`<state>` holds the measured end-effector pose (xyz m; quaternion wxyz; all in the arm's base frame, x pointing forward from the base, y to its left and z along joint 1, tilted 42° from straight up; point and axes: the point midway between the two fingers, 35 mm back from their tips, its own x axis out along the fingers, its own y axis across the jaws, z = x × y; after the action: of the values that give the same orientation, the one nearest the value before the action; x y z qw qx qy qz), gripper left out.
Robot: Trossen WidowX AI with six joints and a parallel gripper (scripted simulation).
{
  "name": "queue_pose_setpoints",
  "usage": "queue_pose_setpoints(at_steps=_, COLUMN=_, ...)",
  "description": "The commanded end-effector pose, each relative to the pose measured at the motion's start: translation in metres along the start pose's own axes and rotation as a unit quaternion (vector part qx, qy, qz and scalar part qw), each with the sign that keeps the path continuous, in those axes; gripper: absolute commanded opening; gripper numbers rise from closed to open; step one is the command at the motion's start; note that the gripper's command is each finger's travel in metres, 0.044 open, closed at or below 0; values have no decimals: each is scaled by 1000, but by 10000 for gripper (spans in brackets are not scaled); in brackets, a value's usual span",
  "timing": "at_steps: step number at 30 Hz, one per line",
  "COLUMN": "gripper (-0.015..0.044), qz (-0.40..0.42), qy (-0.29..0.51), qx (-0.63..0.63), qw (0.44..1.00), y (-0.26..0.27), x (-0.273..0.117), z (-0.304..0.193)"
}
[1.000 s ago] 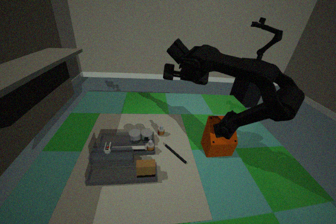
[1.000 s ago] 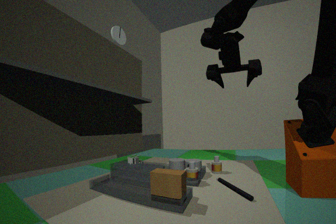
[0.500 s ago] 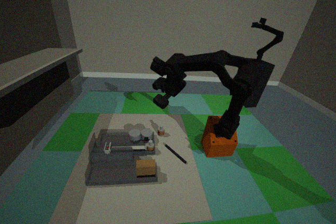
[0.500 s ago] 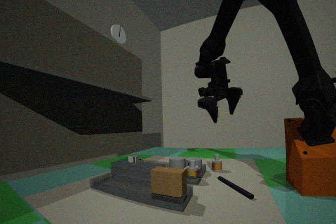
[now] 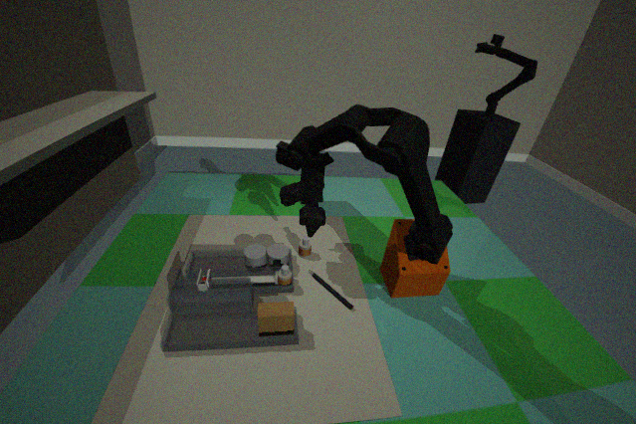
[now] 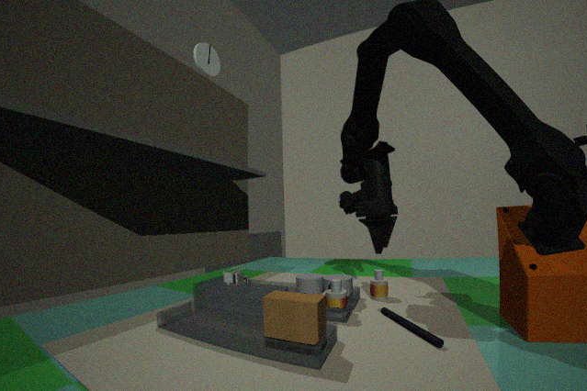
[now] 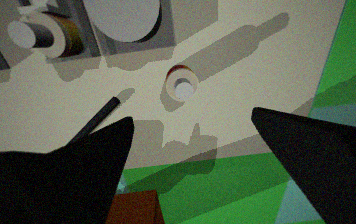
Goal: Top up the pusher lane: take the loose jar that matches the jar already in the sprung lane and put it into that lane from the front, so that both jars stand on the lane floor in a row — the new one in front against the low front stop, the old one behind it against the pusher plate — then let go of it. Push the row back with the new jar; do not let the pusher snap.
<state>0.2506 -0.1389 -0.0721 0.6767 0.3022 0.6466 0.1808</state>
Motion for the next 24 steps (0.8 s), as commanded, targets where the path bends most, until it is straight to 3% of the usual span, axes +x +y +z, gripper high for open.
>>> queue_pose_setpoints(at_steps=1, gripper=440, qz=7, qy=-6, qx=-18, qw=1000, y=1, x=0, z=5)
queue_pose_setpoints(at_steps=7, gripper=440, qz=8, qy=-6, qx=-18, qw=1000, y=2, x=32, z=6)
queue_pose_setpoints(at_steps=24, gripper=440, qz=8, qy=-6, qx=-18, qw=1000, y=3, x=53, z=7)
